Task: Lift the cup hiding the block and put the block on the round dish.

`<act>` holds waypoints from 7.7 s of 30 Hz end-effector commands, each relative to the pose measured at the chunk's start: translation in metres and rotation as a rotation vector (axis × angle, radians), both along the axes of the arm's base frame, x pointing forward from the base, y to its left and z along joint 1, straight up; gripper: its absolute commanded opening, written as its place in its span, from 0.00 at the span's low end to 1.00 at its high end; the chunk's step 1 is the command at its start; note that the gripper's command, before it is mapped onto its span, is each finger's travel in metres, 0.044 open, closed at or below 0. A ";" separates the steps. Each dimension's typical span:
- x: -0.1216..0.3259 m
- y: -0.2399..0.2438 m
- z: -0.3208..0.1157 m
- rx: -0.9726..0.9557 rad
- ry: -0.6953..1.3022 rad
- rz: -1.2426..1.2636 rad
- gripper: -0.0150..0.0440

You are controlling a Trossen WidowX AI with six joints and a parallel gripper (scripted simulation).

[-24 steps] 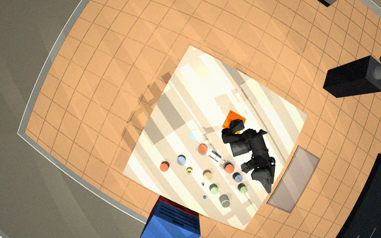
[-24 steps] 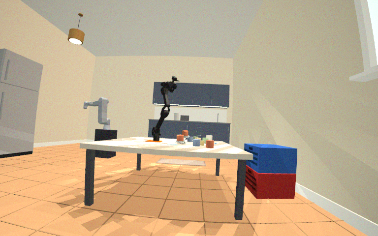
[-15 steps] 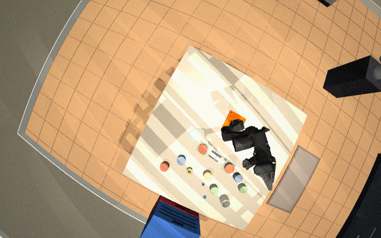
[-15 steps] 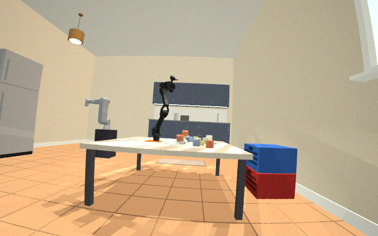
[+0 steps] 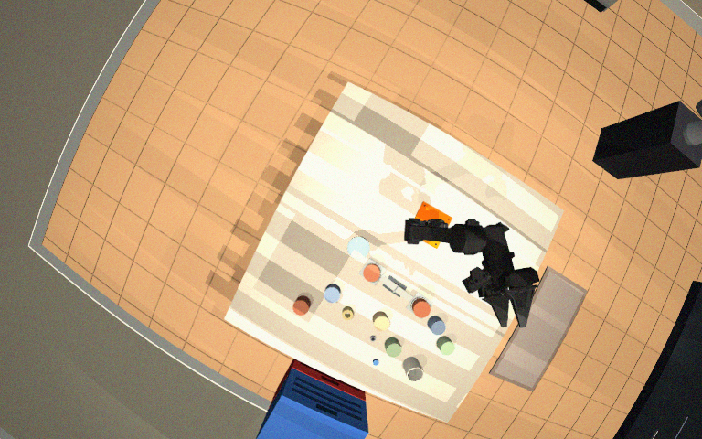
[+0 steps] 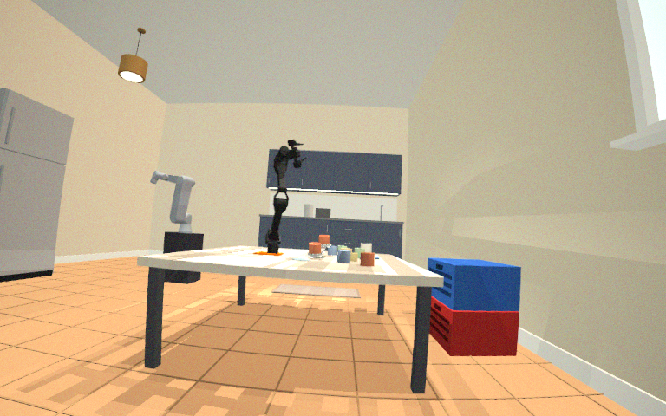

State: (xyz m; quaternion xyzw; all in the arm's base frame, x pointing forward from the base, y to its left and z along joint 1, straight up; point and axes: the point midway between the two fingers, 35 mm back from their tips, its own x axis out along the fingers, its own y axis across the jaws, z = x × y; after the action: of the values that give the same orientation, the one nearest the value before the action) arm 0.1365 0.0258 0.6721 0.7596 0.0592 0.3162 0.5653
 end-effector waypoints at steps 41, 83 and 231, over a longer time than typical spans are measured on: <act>0.040 0.077 -0.161 -1.235 -0.263 -0.507 1.00; 0.056 -0.031 -0.418 -2.040 0.526 -0.027 1.00; 0.148 -0.186 -0.551 -2.387 -0.621 1.497 0.25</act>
State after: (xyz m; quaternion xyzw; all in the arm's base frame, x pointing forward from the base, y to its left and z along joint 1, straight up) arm 0.2813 -0.1573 0.1133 -0.4569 0.5401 0.4508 0.5444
